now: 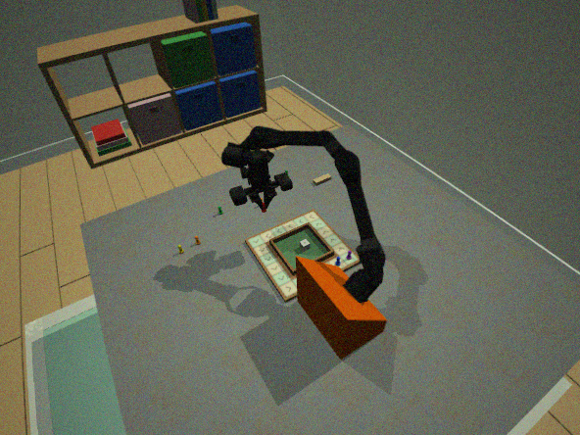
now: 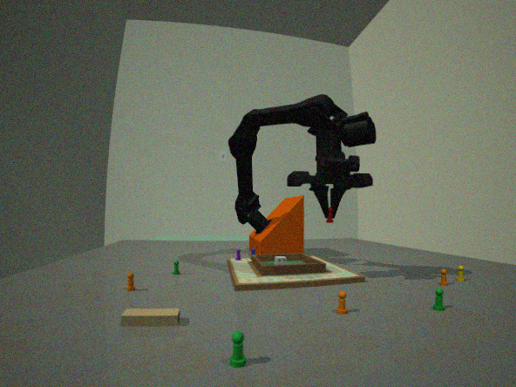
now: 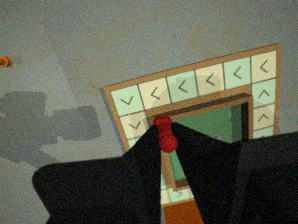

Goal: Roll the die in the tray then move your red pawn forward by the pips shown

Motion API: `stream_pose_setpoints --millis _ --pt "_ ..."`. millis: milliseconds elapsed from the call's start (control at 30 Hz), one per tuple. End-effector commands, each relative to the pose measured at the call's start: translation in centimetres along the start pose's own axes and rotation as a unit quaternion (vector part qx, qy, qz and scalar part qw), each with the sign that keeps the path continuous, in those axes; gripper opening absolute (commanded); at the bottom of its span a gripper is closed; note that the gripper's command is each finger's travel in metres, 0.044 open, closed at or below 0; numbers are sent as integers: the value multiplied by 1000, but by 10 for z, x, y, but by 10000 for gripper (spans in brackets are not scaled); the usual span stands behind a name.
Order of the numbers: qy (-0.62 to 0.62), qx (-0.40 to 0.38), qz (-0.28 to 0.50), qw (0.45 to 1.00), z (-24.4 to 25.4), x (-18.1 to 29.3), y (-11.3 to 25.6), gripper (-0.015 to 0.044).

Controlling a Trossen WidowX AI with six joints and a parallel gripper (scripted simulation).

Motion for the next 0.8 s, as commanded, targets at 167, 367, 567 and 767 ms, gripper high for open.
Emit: stream_pose_setpoints --millis 167,367,567,767 --pt "-4 -3 1 1000 23 -1 -32 0" --pt "-5 -2 1 1000 43 3 -70 0" --pt "-4 -2 1 1000 43 3 -76 0" --pt "-5 -2 1 1000 43 3 -102 0"
Point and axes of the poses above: the point midway between the two fingers, 35 mm back from their tips, its own y axis back along the fingers, its own z axis across the jaws, x = y × z, the point moved 1 cm from there along y, back along the fingers, and after that the axes turned 6 degrees about y, right-handed, at the moved point
